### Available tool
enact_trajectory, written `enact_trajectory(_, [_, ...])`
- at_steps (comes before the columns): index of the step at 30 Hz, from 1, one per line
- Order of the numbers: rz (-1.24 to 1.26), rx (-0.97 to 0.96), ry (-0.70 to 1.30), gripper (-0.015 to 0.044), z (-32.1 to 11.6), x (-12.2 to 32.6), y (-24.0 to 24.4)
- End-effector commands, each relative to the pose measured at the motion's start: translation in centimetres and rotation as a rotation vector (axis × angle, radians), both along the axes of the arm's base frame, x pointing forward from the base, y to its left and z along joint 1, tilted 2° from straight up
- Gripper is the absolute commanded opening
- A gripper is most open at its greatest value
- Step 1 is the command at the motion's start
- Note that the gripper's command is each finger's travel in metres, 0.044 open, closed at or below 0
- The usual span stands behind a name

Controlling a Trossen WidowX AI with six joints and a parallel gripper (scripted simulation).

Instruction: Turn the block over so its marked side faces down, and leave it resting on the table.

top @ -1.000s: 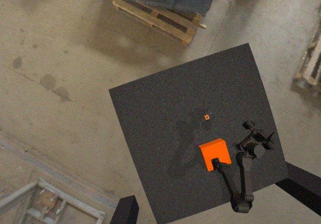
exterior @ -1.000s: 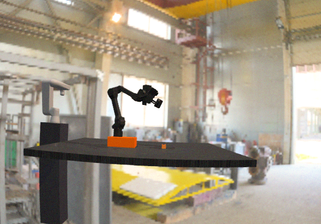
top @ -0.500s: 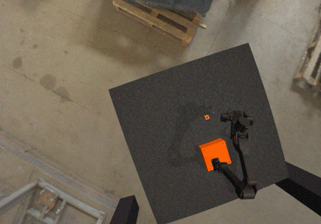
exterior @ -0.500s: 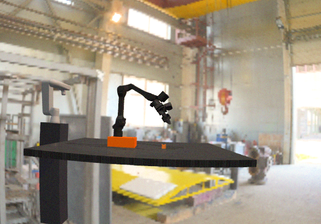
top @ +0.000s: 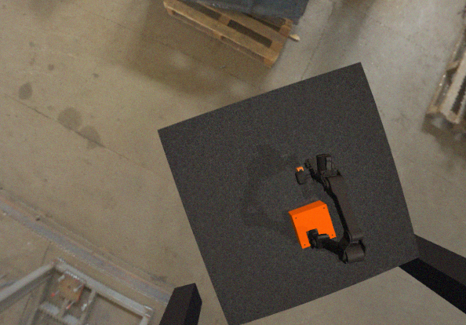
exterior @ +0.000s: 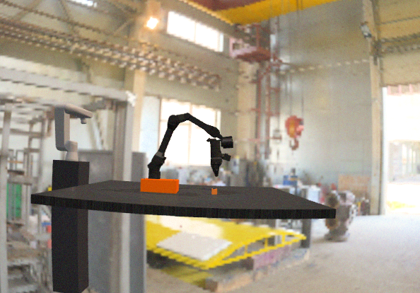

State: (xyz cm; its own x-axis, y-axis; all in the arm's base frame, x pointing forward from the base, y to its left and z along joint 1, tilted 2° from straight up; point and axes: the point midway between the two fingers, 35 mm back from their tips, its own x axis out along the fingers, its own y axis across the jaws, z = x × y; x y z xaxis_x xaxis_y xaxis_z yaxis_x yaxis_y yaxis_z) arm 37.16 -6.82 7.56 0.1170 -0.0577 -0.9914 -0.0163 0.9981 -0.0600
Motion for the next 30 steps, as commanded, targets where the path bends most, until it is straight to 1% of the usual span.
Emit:
enact_trajectory(1, [0.010,0.077,0.092,0.0440,-0.7,-1.0,1.6])
enact_trajectory(7, [0.010,0.077,0.092,0.0440,-1.0,-0.9,1.6])
enact_trajectory(10, [0.010,0.077,0.092,0.0440,-4.0,-0.8,1.7])
enact_trajectory(11, [0.010,0.077,0.092,0.0440,-4.2,-0.8,1.7])
enact_trajectory(15, [0.010,0.077,0.092,0.0440,-4.2,-0.8,1.7])
enact_trajectory(19, [0.010,0.077,0.092,0.0440,-5.7,-0.7,1.7])
enact_trajectory(30, [0.010,0.077,0.092,0.0440,-7.0,-0.6,1.7])
